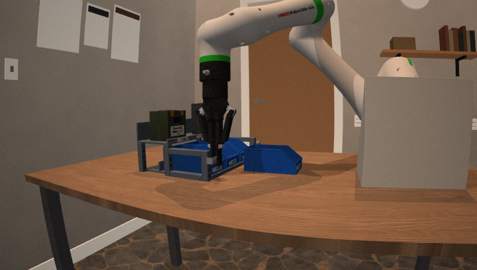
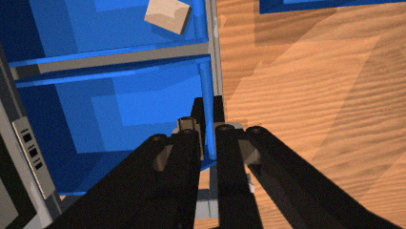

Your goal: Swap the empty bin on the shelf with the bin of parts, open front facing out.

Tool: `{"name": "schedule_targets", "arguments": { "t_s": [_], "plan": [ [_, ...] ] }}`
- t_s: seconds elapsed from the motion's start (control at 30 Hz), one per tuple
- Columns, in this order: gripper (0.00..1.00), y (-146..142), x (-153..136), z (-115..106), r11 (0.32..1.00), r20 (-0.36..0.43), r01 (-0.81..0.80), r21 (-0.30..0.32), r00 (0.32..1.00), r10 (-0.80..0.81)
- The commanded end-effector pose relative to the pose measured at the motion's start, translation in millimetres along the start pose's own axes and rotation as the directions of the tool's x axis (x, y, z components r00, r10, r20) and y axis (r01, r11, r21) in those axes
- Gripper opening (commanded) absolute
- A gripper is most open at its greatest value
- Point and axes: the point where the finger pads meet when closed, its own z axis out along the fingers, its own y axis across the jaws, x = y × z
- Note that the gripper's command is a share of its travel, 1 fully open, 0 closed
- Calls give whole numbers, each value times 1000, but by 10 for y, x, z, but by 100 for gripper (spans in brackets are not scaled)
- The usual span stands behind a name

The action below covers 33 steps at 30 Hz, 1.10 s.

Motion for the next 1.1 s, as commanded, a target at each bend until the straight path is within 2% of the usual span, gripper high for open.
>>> {"name": "schedule_targets", "arguments": {
  "t_s": [0.0, 0.63, 1.07],
  "plan": [
    [10, -10, -3, -23, 1000, 1, 0, 3, 1000, 0],
    [10, -9, -3, -162, 1000, 1, 0, 3, 1000, 0],
    [10, -9, -3, -172, 1000, 1, 0, 3, 1000, 0]
  ]
}}
